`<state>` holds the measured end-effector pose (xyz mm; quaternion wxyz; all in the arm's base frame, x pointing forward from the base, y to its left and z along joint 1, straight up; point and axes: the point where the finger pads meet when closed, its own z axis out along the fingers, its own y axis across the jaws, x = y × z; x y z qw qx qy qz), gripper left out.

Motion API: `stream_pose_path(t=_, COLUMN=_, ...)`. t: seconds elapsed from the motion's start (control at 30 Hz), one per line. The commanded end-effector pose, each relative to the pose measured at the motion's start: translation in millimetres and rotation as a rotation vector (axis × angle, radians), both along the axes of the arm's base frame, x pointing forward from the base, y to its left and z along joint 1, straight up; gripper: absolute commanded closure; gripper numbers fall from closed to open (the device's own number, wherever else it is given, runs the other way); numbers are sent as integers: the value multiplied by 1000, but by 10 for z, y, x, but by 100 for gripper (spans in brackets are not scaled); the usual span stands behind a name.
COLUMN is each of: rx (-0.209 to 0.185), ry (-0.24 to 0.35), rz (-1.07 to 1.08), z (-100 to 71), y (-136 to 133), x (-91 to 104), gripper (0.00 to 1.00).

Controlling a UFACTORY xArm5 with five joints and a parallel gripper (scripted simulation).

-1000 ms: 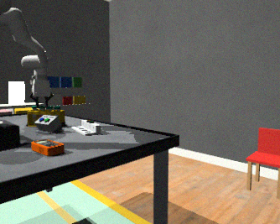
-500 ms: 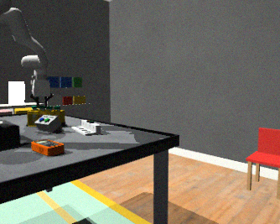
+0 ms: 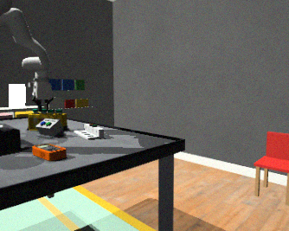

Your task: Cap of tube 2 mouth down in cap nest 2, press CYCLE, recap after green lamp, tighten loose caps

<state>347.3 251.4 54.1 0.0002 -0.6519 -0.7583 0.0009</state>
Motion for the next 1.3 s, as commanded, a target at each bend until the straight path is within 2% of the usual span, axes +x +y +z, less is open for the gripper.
stream_pose_path(t=0.0, rx=-1, ry=-4, rz=279, z=11, y=7, x=9, gripper=100)
stream_pose_path(t=0.13, rx=-1, ry=-4, rz=456, z=11, y=7, x=9, gripper=100)
stream_pose_path(t=0.2, rx=-1, ry=-4, rz=456, z=11, y=7, x=9, gripper=100)
stream_pose_path(t=0.7, rx=-1, ry=-3, rz=1165, z=13, y=7, x=9, gripper=100)
stream_pose_path(t=1.0, rx=-2, ry=-3, rz=1219, z=13, y=7, x=9, gripper=100)
stream_pose_path(t=1.03, rx=-2, ry=-3, rz=1219, z=13, y=7, x=9, gripper=54)
stream_pose_path(t=1.27, rx=-2, ry=-3, rz=1219, z=13, y=7, x=9, gripper=54)
